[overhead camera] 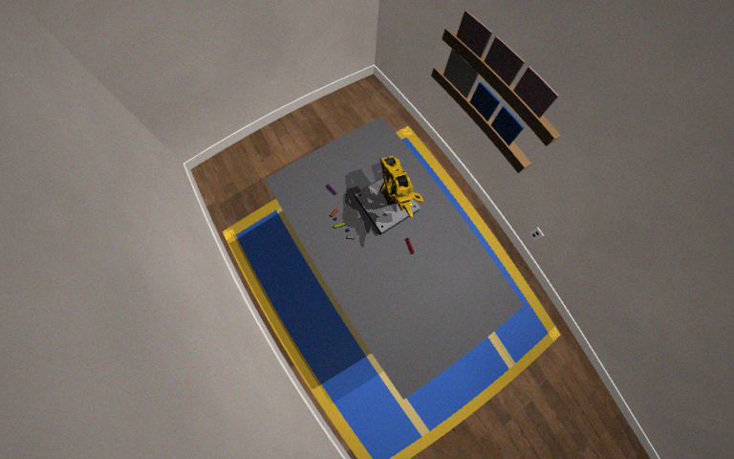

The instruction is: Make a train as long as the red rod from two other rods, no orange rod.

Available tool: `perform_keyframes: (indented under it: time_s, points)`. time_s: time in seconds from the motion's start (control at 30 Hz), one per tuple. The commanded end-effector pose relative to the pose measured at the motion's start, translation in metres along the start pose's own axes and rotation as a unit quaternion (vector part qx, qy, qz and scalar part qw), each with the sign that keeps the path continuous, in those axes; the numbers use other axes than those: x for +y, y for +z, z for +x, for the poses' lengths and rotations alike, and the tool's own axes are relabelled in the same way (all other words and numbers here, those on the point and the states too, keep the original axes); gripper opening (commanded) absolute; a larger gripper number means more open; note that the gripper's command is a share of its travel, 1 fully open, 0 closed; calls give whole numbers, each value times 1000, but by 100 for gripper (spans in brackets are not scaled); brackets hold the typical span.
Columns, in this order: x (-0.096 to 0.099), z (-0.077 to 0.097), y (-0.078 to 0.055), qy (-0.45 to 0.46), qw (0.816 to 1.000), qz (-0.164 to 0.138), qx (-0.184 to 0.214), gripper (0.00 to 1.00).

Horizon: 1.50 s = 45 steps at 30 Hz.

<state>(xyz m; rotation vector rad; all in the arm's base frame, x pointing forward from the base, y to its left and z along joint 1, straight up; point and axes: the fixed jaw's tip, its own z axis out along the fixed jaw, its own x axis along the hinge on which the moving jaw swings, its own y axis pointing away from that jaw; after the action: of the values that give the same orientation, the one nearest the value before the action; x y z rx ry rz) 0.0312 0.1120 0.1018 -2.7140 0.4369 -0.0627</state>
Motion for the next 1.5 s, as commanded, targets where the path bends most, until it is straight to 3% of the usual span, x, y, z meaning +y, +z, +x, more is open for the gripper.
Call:
perform_keyframes:
  time_s: [0.0,0.33,0.73,0.93,1.17,1.23,1.47]
  points:
    - [4,-1,1,2,1000,-9,-2,100]
    - [4,3,1,17,1000,-9,5,100]
    - [7,34,-1,144,988,-6,56,100]
    - [16,60,-5,257,961,-3,102,100]
    - [34,85,-13,379,913,0,152,100]
    - [34,85,-13,379,913,0,152,100]
    - [50,100,-20,462,867,2,185,100]
